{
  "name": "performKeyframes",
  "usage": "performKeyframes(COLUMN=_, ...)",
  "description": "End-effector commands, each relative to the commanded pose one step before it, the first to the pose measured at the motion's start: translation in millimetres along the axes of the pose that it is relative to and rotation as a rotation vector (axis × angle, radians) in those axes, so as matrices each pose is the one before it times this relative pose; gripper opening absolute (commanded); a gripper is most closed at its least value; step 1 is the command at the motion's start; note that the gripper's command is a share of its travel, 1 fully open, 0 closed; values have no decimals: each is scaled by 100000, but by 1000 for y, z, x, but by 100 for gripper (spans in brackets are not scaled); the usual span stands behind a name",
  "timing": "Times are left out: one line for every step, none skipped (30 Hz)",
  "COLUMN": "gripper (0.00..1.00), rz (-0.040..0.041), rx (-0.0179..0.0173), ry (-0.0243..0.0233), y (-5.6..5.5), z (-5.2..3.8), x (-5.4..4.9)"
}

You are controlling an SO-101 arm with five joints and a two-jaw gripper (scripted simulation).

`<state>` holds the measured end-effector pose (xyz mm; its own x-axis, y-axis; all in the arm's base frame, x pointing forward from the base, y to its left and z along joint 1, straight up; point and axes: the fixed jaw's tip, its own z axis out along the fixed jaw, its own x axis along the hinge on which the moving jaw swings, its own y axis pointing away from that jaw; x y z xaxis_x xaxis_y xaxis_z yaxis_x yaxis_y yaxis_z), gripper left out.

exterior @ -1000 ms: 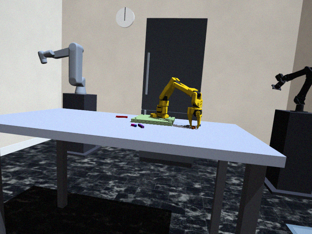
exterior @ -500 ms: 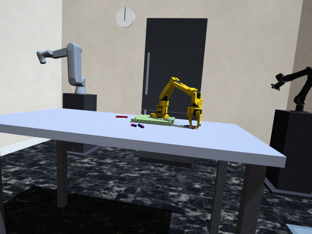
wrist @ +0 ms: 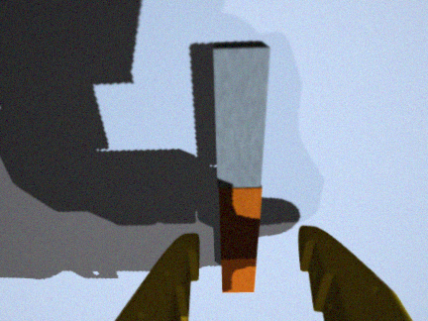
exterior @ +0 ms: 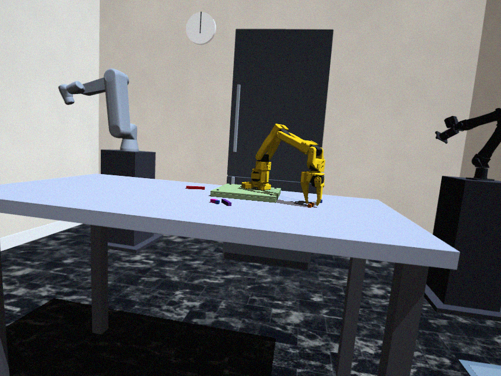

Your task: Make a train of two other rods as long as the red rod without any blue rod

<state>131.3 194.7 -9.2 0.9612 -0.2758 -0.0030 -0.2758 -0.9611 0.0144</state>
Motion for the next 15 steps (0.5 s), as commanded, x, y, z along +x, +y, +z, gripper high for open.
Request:
performKeyframes(gripper=17, rz=416, rx=991, ry=155, y=148, z=-5738, x=647)
performKeyframes(gripper=17, rz=0, rx=0, ry=0, y=0, z=0, x=0)
performKeyframes(gripper=17, rz=0, rx=0, ry=0, y=-22, z=-1032, x=8)
performKeyframes(gripper=17, rz=0, rx=0, ry=0, y=-18, z=-1115, x=7)
performKeyframes(gripper=17, rz=0, rx=0, ry=0, y=-12, z=-1180, x=5)
performKeyframes(gripper=17, rz=0, rx=0, ry=0, y=-5, z=-1224, x=3)
performKeyframes(gripper=17, rz=0, rx=0, ry=0, y=2, z=-1248, x=1)
performKeyframes(gripper=17, rz=0, rx=0, ry=0, y=10, z=-1249, x=-1)
performKeyframes(gripper=17, rz=0, rx=0, ry=0, y=18, z=-1227, x=-4)
performKeyframes(gripper=17, rz=0, rx=0, ry=0, y=24, z=-1185, x=-6)
performKeyframes(gripper=17, rz=0, rx=0, ry=0, y=29, z=-1121, x=-8)
performKeyframes(gripper=17, rz=0, rx=0, ry=0, y=33, z=-1039, x=-9)
performKeyframes(gripper=17, rz=0, rx=0, ry=0, y=34, z=-941, x=-9)
performKeyframes(gripper=17, rz=0, rx=0, ry=0, y=34, z=-829, x=-9)
performKeyframes(gripper=17, rz=0, rx=0, ry=0, y=32, z=-707, x=-9)
